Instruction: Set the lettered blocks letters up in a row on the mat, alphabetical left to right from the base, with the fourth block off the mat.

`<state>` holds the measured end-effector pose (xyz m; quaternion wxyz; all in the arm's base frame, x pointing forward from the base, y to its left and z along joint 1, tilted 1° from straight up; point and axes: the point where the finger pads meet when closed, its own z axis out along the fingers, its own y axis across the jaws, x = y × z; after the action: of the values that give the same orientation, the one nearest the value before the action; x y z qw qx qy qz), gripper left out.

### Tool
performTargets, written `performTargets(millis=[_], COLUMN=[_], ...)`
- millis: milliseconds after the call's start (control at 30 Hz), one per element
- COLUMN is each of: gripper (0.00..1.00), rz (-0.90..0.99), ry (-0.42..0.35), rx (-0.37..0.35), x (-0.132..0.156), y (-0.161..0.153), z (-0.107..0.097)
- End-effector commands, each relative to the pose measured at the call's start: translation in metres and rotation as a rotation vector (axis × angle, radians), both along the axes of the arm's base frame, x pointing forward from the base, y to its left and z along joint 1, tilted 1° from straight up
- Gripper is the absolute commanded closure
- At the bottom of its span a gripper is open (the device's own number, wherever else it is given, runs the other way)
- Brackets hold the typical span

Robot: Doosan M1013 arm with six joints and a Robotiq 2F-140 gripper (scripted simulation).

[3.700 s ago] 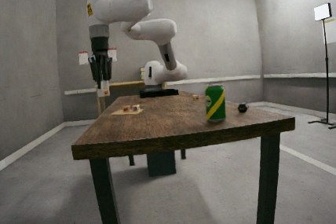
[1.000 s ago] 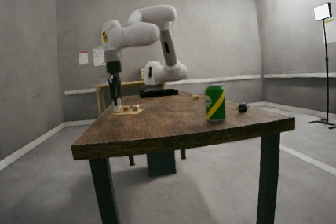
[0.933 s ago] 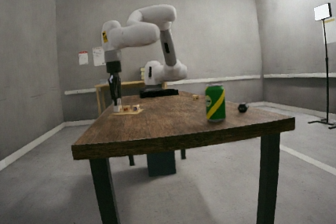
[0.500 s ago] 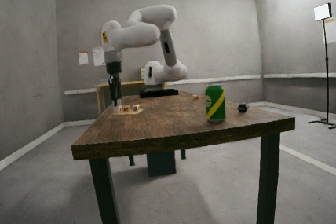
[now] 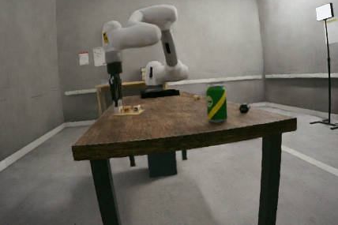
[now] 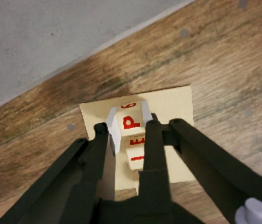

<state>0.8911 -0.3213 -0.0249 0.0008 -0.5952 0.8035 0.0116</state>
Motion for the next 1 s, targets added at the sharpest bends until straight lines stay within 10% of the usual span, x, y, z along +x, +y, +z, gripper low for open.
performTargets(millis=[0,967], gripper=[0.76,0.71], rz=[0.000,0.000], ry=[-0.002,-0.002], rx=[0.000,0.000], x=[0.0006,0.0006], y=[-0.0001,-0.0001], z=[0.0015,0.0015])
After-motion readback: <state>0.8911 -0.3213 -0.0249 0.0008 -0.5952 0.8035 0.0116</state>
